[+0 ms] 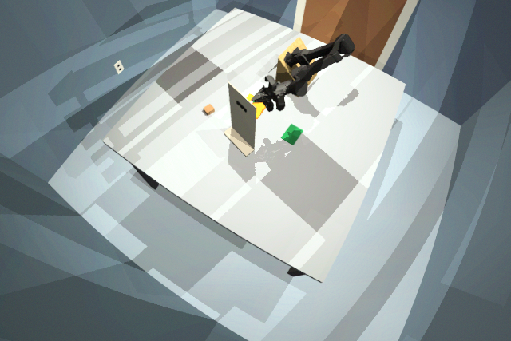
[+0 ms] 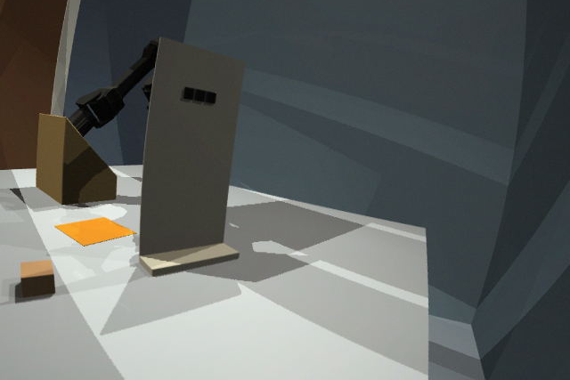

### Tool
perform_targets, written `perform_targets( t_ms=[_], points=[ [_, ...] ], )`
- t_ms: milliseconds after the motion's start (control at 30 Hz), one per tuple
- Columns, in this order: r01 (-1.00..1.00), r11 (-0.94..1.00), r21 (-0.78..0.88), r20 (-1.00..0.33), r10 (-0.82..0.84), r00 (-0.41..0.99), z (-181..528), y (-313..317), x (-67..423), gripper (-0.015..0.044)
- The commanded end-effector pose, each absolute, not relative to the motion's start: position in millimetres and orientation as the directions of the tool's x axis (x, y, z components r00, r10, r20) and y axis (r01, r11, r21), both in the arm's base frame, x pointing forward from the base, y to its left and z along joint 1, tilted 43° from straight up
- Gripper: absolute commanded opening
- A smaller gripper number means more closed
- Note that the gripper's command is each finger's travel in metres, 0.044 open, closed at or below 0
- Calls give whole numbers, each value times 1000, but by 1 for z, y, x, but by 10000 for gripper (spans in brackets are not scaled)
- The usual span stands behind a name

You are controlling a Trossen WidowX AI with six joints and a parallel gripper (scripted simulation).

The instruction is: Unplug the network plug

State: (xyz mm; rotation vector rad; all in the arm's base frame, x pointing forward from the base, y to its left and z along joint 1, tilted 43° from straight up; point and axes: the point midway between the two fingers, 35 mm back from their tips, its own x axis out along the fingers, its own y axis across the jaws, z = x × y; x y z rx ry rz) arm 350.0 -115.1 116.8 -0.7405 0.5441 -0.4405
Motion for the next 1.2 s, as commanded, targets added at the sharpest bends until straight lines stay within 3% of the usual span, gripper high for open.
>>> perform_targets(
  t_ms=[0,1167],
  points=[
    [185,661,-727,-309,-556,772,116,-114,347,0],
    [184,662,-727,-310,-555,772,121,-105,335,0]
  ],
)
